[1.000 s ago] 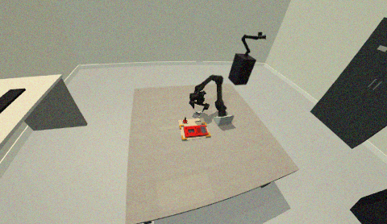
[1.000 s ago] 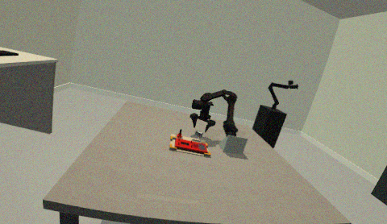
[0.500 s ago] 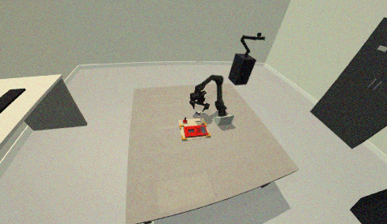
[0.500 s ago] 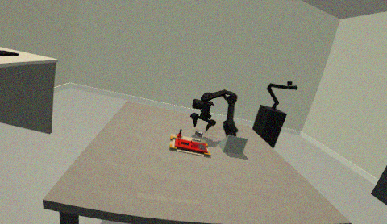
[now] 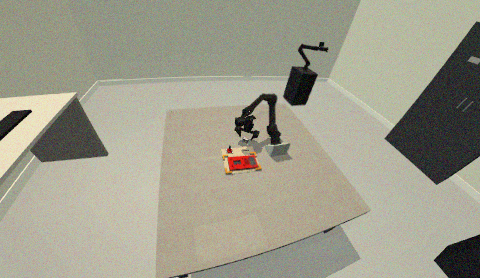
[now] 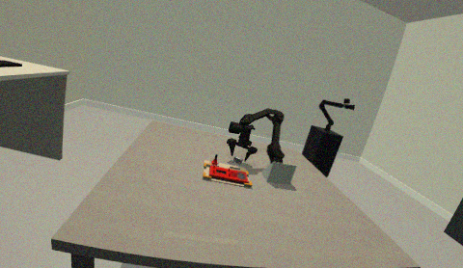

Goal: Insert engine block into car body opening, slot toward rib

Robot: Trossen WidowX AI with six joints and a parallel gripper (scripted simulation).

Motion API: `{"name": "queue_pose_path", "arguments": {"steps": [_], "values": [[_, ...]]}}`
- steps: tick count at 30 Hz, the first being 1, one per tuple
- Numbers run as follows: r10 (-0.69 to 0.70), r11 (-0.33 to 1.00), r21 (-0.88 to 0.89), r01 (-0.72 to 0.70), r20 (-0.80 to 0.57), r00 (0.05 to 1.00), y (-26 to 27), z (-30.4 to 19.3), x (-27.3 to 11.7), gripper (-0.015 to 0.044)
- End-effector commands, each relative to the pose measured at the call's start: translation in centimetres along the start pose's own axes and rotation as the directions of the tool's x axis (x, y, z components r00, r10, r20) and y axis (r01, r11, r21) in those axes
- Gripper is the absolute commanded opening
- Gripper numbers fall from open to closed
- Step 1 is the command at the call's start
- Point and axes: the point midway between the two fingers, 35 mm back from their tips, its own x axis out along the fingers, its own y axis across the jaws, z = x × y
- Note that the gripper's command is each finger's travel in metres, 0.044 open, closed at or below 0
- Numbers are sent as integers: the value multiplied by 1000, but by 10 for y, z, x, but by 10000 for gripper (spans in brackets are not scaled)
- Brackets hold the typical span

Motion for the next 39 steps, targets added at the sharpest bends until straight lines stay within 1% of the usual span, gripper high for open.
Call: {"name": "queue_pose_path", "arguments": {"steps": [1,9,17,25,31,32,39], "values": [[2,1000,-4,-2,4,1000,0,1,8,440],[3,1000,-4,-3,6,1000,0,2,18,440],[3,1000,-4,-3,6,1000,0,2,18,230],[3,1000,-4,-3,6,1000,0,2,18,177],[5,1000,-7,-5,-3,1000,1,-1,7,19],[5,1000,-8,-5,-5,1000,2,-1,4,0],[8,1000,-14,-9,-21,1000,4,-5,-18,0]]}}
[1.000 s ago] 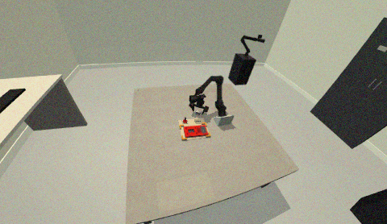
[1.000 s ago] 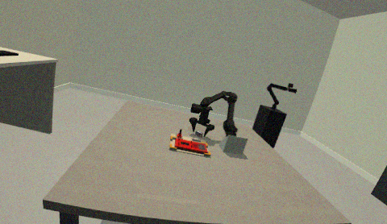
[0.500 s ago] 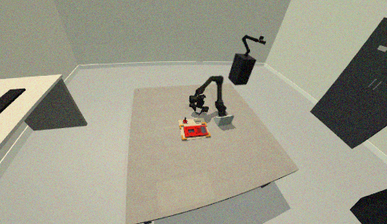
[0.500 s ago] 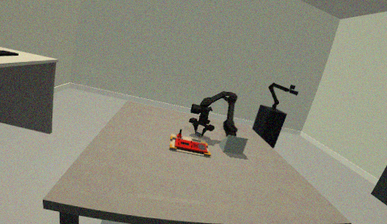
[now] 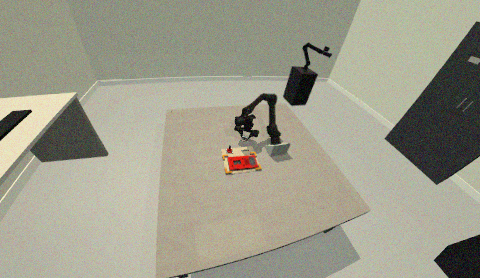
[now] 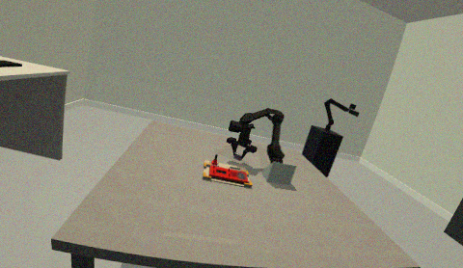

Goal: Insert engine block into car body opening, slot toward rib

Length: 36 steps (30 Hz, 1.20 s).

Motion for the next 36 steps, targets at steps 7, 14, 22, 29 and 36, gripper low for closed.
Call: {"name": "queue_pose_path", "arguments": {"steps": [7,14,22,29,36], "values": [[4,1000,-5,-4,-22,1000,1,-4,-33,0],[9,1000,-11,-9,-31,999,1,-4,-56,0],[16,1000,-17,-16,-37,999,-2,-1,-82,0],[22,999,-22,-23,-40,999,-4,3,-102,0],[-8,1000,8,8,12,1000,-2,1,-84,0]]}}
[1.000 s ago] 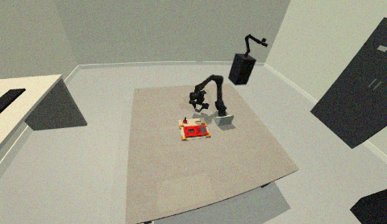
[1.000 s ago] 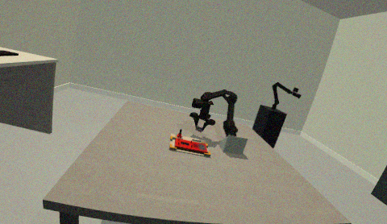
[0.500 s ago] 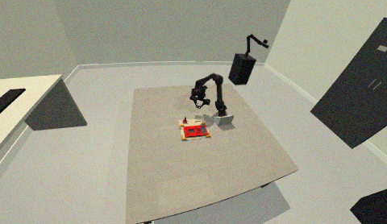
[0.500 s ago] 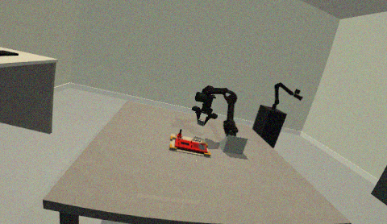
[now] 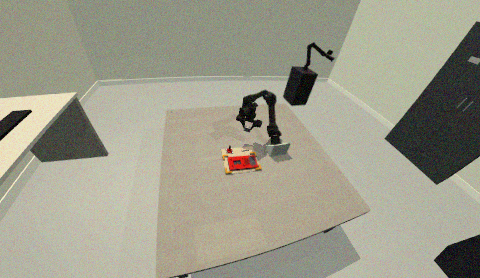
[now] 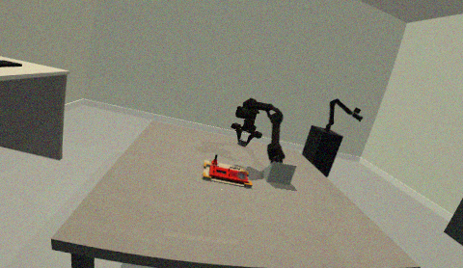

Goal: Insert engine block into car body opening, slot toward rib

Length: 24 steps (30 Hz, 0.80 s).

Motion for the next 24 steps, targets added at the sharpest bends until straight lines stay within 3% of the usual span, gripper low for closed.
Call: {"name": "queue_pose_path", "arguments": {"steps": [1,11,24], "values": [[-19,1000,22,19,30,999,1,-1,10,0],[-22,1000,22,23,-39,999,0,1,6,0],[-50,998,16,62,-410,911,-3,14,13,0]]}}
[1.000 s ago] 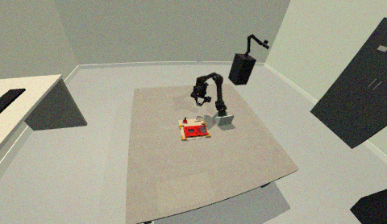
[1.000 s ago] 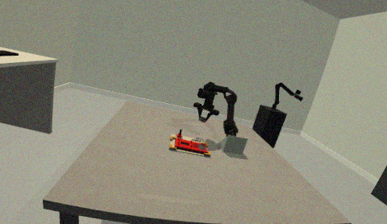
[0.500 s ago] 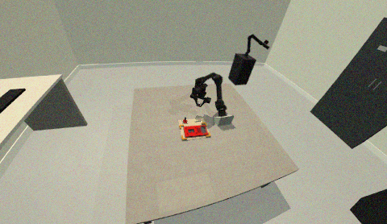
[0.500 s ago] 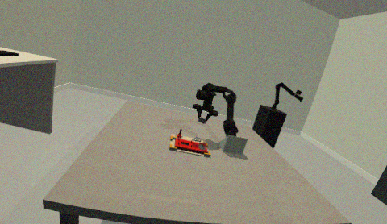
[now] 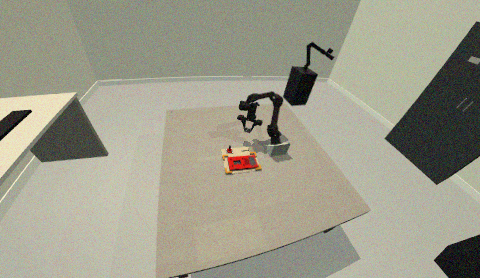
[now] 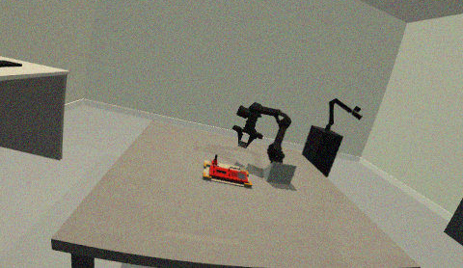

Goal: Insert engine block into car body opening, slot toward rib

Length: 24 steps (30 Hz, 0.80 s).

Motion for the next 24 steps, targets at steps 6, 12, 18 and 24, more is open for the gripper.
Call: {"name": "queue_pose_path", "arguments": {"steps": [6,12,18,24], "values": [[0,1000,-11,-3,-284,959,0,9,1,0],[35,999,-15,-44,-371,928,3,12,-1,0],[35,999,-15,-44,-371,928,3,12,-1,0],[27,999,-17,-37,-409,912,2,14,2,0]]}}
